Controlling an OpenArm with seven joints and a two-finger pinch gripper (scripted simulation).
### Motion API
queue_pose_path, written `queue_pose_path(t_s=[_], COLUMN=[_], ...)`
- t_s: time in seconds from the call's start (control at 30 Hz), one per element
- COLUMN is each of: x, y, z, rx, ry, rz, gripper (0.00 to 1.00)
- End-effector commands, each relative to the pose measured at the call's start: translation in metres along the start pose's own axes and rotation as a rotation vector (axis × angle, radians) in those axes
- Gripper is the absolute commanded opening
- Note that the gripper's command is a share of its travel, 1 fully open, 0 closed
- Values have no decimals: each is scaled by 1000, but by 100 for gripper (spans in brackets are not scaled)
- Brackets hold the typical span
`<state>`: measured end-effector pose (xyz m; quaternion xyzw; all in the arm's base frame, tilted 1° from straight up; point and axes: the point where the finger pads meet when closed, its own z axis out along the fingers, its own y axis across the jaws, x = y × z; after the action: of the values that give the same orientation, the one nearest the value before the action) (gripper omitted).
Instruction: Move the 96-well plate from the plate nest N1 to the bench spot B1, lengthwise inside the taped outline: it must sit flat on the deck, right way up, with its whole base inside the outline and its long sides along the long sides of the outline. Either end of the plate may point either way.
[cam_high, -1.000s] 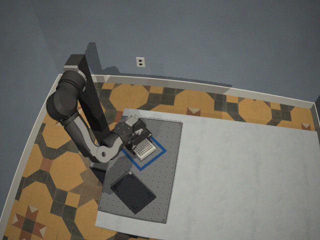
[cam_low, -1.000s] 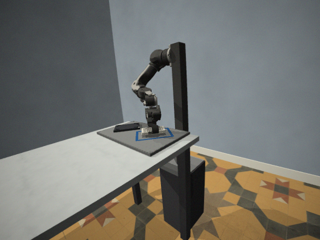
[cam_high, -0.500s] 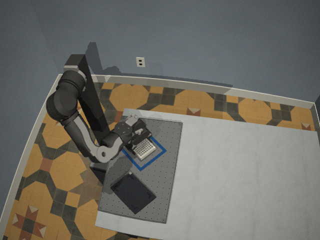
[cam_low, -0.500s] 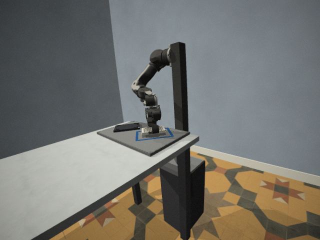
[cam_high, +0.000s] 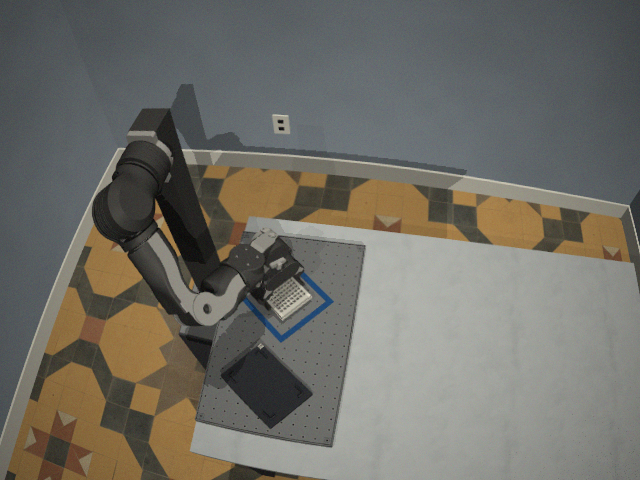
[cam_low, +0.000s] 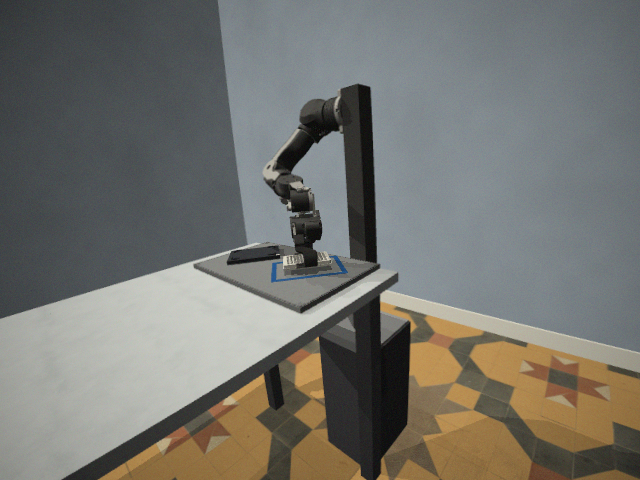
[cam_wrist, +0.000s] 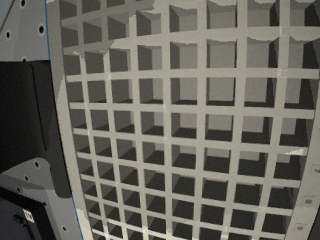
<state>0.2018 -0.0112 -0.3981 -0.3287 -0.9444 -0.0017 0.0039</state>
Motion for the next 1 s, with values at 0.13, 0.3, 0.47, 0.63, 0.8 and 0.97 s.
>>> queue_pose_path(t_s=[0.13,0.3,0.47,0.63,0.8,0.97], x=[0,1,1,1,1,1], y=[0,0,0,0,0,1], z=[0,4,4,4,7,7], rx=[-1,-4,-4,-4,-5,-5], ry=[0,1,1,1,1,1], rz=[-1,-5,-5,-5,-3,-3], gripper=[0,0,0,0,0,0])
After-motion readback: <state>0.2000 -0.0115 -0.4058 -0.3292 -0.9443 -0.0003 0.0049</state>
